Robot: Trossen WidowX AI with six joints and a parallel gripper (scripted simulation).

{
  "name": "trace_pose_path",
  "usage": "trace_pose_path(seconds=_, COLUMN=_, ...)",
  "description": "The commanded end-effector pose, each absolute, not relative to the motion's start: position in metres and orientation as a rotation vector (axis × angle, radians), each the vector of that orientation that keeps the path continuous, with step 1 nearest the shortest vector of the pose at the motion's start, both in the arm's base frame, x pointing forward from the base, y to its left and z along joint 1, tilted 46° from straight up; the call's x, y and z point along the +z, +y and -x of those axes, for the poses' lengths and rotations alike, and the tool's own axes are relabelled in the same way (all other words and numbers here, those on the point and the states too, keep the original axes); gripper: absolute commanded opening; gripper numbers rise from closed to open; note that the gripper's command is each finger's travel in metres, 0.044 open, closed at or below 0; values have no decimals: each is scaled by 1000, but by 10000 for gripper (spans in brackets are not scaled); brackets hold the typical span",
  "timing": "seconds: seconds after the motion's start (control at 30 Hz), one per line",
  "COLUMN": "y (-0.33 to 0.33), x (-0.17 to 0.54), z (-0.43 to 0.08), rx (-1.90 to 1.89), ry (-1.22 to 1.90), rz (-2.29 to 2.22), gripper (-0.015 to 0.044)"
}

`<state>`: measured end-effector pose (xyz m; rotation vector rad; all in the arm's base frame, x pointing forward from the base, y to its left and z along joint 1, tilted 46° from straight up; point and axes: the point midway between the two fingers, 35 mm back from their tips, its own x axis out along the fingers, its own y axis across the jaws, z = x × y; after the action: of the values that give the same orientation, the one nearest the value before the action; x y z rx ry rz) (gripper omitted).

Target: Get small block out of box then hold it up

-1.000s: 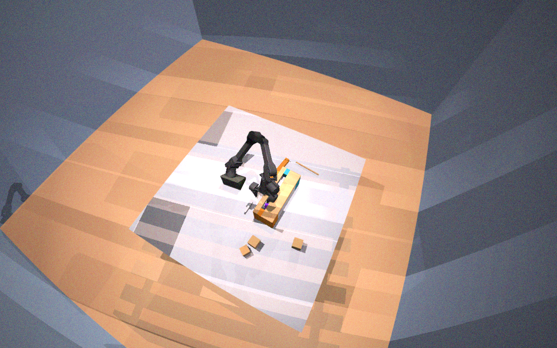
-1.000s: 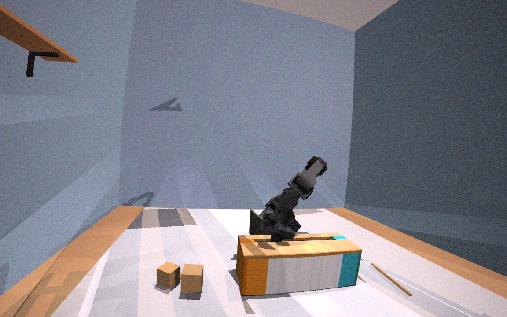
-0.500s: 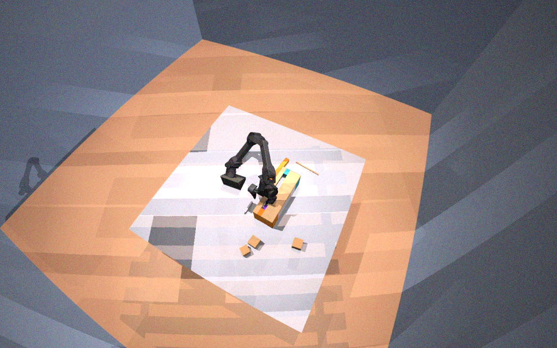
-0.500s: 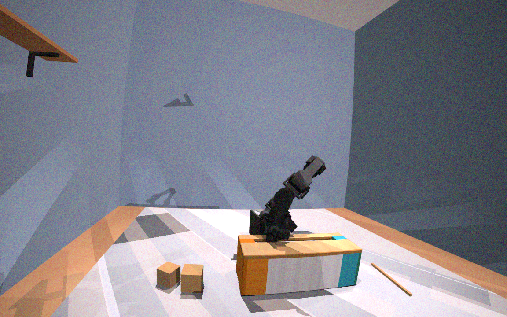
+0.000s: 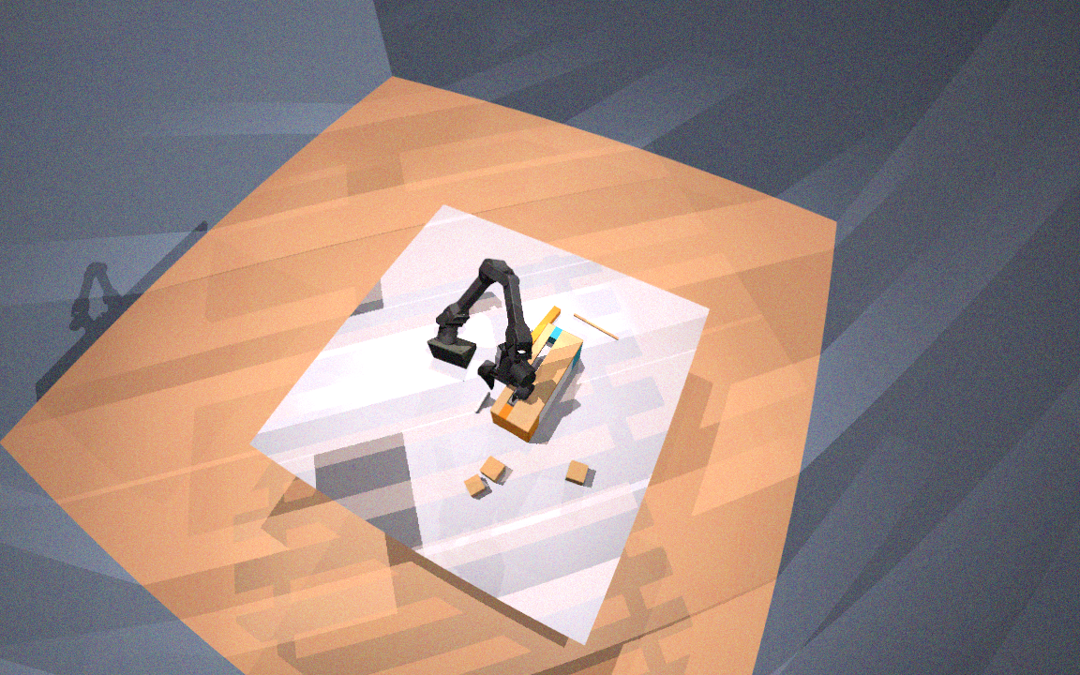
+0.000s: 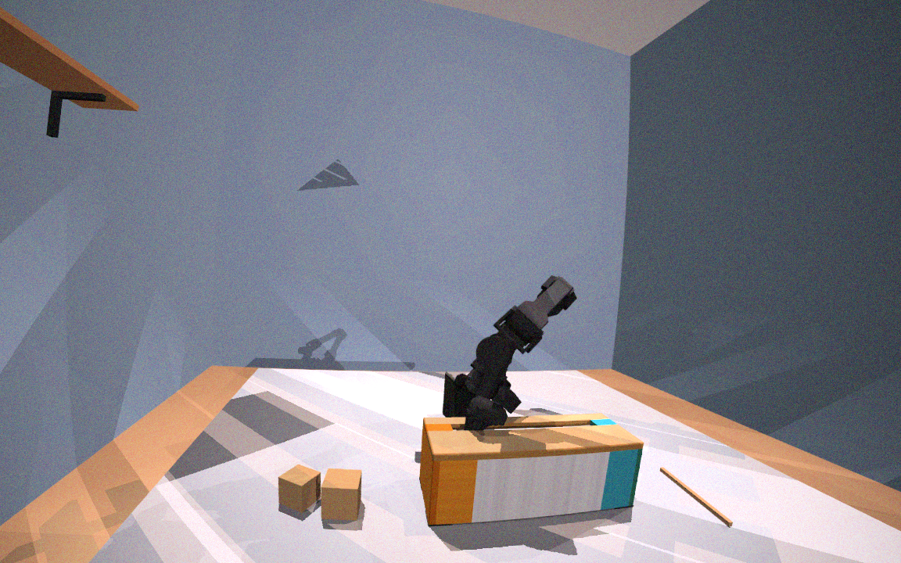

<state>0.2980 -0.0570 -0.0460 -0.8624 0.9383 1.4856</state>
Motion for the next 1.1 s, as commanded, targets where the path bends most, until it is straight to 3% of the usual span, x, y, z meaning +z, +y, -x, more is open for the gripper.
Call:
trace_pose_path(seconds=0.0, y=-61, x=-52, z=-297, rx=1493, ry=940, rz=865, gripper=400)
trace_pose_path(seconds=0.27, y=-99, x=-6, z=-305, rx=1485, ry=941, rz=864, gripper=400)
trace_pose_path(seconds=0.47, y=-99, x=-9, z=-306, rx=1470, ry=942, rz=860, gripper=400)
trace_pose_path(seconds=0.53, y=-108, x=-11, z=-303, rx=1413, ry=996, rz=803, gripper=348)
trace_pose_path(seconds=0.63, y=-116, x=-14, z=-298, rx=1213, ry=1155, rz=556, gripper=285)
trace_pose_path(seconds=1.07, y=-131, x=-24, z=-286, rx=315, ry=1547, rz=-563, gripper=285)
